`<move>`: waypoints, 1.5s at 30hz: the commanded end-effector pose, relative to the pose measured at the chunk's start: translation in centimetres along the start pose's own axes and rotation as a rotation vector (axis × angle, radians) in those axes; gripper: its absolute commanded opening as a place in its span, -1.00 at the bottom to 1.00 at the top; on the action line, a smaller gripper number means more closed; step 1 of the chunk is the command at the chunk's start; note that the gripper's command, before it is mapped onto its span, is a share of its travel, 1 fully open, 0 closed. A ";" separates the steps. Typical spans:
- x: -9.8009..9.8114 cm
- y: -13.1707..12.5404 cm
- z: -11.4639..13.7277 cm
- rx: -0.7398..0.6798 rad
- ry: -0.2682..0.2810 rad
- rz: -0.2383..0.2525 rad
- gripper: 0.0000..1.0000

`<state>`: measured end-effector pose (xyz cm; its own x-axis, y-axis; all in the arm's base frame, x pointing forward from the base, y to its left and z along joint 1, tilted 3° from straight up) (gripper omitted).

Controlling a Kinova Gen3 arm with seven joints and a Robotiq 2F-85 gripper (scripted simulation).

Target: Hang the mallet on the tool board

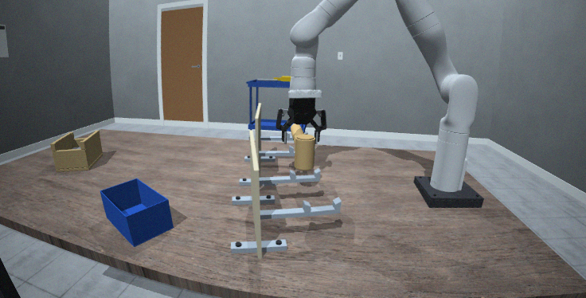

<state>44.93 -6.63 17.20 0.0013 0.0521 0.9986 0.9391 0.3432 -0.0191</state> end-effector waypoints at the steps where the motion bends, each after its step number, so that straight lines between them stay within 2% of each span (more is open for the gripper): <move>1: -0.5 -0.1 0.0 -0.001 0.002 0.008 1.00; 11: -0.5 -0.1 0.0 -0.001 0.002 0.008 1.00; 12: -0.5 -0.1 0.0 -0.001 0.002 0.008 -0.80; 45: -0.5 -0.1 0.0 -0.001 0.002 0.008 -0.80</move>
<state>44.81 -6.73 16.73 0.0108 0.0526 0.9986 0.9395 0.3414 -0.0281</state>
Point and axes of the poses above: the point where the finger pads meet when closed, its own x axis back along the fingers, its own y axis across the jaws, z = x × y, the point moved 8 cm from there along x, back along the fingers, and after that the axes turned 8 degrees about x, right-handed, at the moved point
